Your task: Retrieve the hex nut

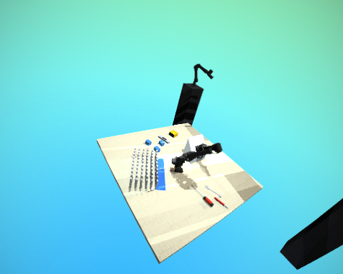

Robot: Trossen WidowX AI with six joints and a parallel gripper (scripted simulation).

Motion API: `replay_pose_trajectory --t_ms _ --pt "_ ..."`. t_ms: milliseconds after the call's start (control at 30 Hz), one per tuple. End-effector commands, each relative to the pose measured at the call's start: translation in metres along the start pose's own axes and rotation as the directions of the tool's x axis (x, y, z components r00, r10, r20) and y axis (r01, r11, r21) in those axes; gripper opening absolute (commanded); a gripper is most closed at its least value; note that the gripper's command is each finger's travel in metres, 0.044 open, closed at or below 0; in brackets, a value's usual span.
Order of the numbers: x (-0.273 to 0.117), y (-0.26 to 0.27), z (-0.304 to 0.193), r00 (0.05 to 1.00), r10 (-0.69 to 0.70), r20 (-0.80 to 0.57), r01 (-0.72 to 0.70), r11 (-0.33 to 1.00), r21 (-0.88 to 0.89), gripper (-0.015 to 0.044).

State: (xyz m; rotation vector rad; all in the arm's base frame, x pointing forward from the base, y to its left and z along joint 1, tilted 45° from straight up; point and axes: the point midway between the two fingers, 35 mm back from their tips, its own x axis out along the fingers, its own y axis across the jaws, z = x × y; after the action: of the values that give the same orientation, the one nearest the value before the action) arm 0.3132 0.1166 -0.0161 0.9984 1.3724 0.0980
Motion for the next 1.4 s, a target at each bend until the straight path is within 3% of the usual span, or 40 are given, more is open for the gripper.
replay_pose_trajectory --t_ms 0,1367 --pt "0.0 -0.003 -0.004 1.0 -0.007 0.002 0.007 1.0 0.007 0.0" --pt "-0.007 -0.003 -0.028 1.0 -0.008 0.001 0.008 1.0 0.008 0.0"
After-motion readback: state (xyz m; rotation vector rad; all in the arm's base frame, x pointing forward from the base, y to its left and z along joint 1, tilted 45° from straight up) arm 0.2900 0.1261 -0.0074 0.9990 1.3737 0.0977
